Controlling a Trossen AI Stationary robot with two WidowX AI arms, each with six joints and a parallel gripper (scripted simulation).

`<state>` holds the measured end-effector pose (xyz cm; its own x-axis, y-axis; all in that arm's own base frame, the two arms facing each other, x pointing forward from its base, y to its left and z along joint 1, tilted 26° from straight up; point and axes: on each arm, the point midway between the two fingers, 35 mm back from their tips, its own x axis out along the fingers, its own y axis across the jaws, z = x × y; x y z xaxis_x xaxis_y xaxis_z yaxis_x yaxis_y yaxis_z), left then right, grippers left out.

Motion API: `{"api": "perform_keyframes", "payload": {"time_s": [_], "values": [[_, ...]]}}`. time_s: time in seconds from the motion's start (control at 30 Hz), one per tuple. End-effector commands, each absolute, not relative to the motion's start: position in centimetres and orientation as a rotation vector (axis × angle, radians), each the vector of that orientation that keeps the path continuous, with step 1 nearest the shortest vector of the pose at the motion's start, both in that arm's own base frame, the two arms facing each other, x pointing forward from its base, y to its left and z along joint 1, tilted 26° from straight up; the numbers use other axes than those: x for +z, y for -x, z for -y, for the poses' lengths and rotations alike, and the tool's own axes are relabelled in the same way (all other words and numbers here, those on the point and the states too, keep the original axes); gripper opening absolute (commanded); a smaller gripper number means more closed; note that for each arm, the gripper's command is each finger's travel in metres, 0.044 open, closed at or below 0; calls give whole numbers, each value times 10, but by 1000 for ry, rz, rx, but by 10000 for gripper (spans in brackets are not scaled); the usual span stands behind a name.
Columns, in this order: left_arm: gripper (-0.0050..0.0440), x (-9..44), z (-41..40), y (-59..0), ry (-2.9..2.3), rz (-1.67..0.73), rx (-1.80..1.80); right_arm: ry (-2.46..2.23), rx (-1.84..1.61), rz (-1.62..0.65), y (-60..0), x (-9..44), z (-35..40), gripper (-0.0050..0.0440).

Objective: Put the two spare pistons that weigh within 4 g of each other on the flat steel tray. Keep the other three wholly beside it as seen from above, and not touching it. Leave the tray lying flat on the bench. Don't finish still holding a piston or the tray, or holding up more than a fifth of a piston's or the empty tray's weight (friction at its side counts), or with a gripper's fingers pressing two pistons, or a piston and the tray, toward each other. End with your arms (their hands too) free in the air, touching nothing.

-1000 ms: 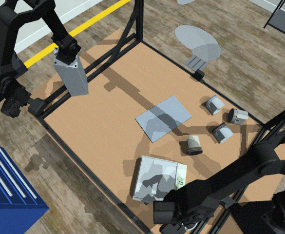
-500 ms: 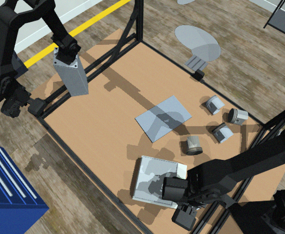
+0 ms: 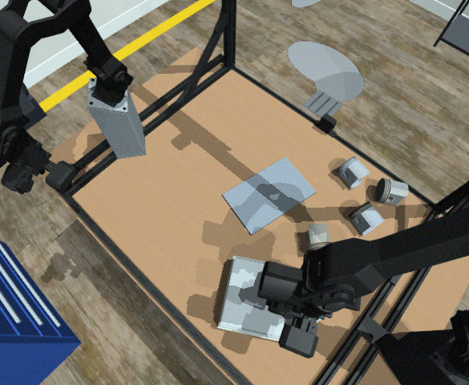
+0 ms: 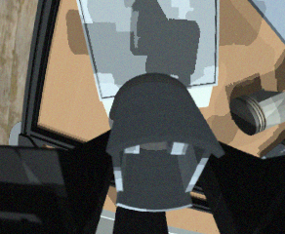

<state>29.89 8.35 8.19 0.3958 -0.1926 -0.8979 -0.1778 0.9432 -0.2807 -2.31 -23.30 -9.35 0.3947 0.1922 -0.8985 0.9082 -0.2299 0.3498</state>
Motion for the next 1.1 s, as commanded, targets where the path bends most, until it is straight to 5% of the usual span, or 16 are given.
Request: {"api": "perform_keyframes", "payload": {"time_s": [0.0,0.7,1.07], "values": [[158,90,-89,-318,359,-1167,-5,-1682,-920,-978,23,-93,233,440],[158,119,-113,-396,360,-1167,-6,-1682,-920,-978,23,-93,233,440],[158,119,-113,-396,362,-1404,-54,-1682,-920,-978,23,-93,233,440]]}}
